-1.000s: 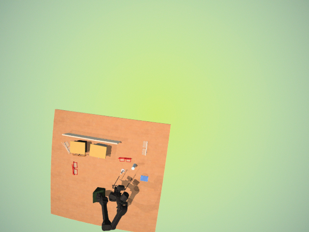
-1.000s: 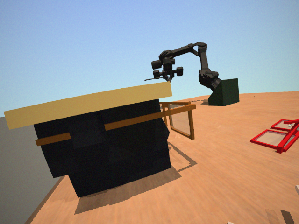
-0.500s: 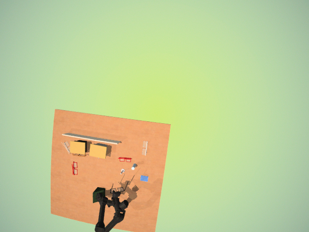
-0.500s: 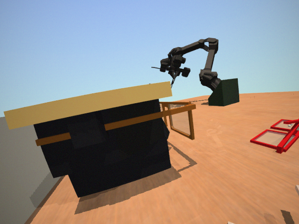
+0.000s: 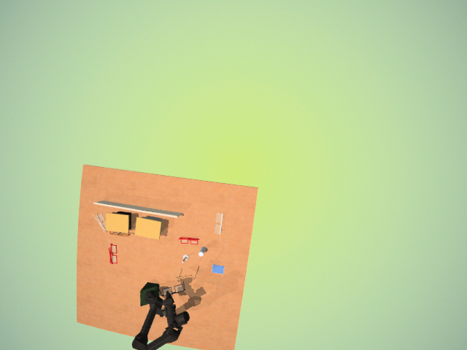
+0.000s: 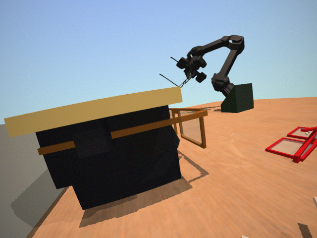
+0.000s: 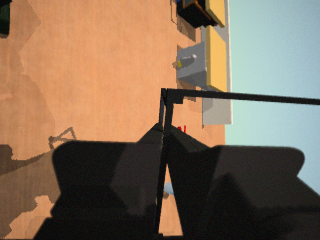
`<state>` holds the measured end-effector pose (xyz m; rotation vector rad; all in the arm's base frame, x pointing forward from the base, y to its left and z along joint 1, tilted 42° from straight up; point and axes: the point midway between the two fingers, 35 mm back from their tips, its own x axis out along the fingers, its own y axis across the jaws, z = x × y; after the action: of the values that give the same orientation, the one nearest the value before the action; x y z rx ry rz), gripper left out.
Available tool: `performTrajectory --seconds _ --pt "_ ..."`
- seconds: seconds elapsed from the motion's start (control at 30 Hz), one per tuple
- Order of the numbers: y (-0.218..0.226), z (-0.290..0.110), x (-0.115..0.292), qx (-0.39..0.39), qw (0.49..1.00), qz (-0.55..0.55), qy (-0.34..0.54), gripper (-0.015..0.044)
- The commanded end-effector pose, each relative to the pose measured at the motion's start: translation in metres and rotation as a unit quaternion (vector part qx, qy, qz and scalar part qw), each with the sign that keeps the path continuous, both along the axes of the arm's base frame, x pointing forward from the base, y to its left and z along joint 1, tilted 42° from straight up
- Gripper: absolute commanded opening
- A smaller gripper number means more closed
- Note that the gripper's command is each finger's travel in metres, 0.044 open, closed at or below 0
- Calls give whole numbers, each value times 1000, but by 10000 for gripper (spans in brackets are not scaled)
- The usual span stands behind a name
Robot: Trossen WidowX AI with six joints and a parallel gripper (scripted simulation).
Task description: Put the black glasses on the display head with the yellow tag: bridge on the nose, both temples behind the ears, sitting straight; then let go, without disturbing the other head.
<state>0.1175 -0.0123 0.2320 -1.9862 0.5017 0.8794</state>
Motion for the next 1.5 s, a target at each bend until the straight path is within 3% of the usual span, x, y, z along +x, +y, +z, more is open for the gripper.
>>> performTrajectory --seconds 0.0,0.37,1.13,1.47 --pt "8 -3 -6 -34 998 42 -28 0" --pt "25 -9 -14 -131 980 122 -90 0" --pt "21 -6 -13 -113 985 106 -79 0" --pt "12 -9 -2 -38 996 81 -22 0"
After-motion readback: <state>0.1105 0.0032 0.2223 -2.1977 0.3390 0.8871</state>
